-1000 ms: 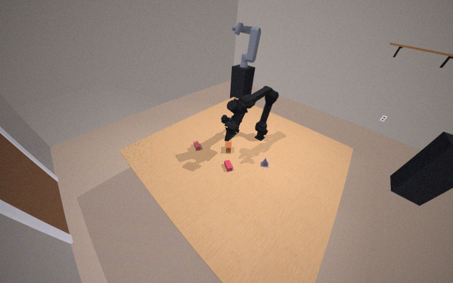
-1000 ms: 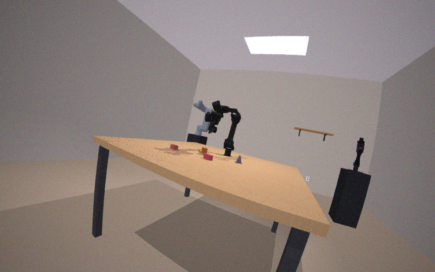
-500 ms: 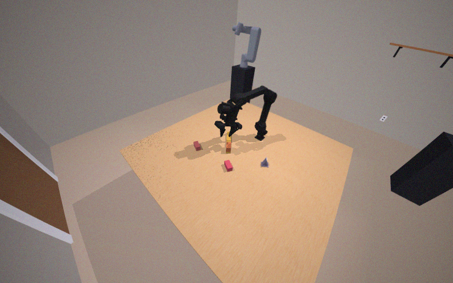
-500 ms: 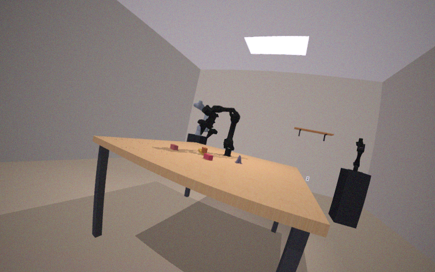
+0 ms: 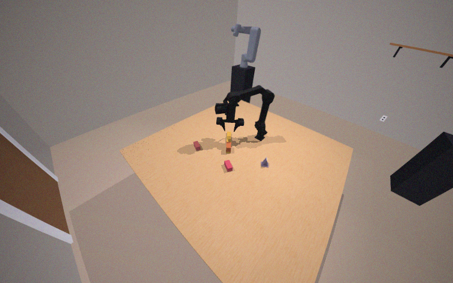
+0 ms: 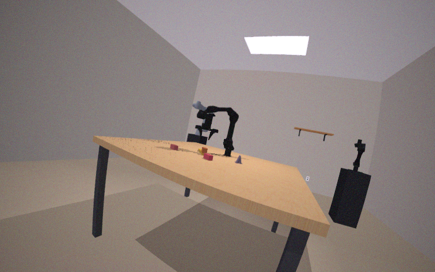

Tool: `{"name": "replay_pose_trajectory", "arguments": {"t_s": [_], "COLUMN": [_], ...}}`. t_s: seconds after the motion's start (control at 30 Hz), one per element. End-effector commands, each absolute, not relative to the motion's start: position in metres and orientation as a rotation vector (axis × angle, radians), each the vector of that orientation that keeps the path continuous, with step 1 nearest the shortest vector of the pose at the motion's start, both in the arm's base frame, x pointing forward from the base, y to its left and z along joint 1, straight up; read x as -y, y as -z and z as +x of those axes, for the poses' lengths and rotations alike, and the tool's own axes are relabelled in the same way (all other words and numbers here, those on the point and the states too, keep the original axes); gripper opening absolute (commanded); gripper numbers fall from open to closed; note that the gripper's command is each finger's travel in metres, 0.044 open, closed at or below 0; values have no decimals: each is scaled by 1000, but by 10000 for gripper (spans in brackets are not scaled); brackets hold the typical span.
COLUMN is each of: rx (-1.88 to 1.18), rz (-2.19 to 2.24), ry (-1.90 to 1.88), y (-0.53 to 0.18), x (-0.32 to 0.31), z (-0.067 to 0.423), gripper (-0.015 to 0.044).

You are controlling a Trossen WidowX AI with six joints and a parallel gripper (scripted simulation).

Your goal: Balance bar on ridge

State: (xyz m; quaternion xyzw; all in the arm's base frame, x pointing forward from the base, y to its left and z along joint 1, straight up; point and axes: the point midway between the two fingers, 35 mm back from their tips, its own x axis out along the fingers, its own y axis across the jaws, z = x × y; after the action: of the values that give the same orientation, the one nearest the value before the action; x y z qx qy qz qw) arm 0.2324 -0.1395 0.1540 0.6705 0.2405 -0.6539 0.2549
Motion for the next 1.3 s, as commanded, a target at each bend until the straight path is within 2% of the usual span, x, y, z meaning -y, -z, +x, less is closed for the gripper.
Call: {"name": "replay_pose_trajectory", "arguments": {"t_s": [0.0, 0.5, 1.27], "rx": [-638, -637, -638], "rz": [1828, 1829, 1828], "ry": [1802, 1802, 1802], "y": [-155, -73, -46], "x": [141, 142, 142], "z": [230, 232, 232], "gripper": [315, 315, 315]}}
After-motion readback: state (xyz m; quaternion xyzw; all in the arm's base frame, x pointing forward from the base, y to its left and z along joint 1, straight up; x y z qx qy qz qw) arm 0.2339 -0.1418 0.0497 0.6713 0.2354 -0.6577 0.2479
